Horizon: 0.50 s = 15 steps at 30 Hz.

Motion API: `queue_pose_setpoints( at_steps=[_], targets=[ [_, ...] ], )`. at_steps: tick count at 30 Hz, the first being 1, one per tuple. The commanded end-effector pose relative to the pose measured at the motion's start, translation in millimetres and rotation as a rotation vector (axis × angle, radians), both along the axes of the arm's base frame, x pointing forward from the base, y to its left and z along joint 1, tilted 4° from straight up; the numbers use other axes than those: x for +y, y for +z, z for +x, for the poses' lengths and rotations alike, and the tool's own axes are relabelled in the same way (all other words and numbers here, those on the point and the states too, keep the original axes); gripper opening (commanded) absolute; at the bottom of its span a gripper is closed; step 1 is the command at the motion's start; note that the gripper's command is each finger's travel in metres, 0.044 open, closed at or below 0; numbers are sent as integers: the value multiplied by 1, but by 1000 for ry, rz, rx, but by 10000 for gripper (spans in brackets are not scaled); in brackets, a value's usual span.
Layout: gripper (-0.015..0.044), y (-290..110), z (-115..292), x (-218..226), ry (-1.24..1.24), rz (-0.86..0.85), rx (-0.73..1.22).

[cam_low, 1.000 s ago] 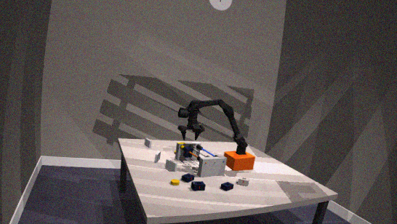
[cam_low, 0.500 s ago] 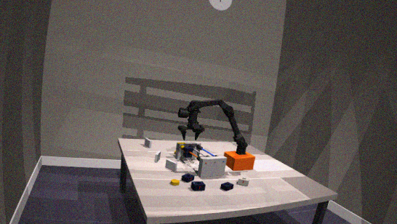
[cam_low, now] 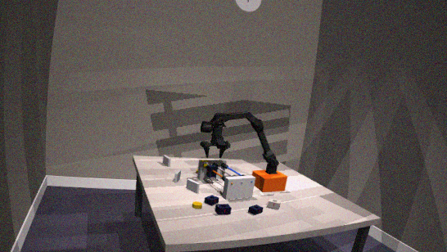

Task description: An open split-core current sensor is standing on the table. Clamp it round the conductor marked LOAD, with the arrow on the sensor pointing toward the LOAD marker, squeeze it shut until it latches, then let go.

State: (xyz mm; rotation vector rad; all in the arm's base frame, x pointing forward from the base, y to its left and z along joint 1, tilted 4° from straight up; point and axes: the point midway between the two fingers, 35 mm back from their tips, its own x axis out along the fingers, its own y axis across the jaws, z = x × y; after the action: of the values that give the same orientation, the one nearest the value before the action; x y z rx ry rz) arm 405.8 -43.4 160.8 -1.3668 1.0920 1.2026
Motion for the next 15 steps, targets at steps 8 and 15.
queue_pose_setpoints(
  at_steps=[8, 15],
  targets=[
    [440, -18, -25, -56, -418, 431, -214],
    [440, -19, -65, -92, -678, 774, -426]
  ],
)
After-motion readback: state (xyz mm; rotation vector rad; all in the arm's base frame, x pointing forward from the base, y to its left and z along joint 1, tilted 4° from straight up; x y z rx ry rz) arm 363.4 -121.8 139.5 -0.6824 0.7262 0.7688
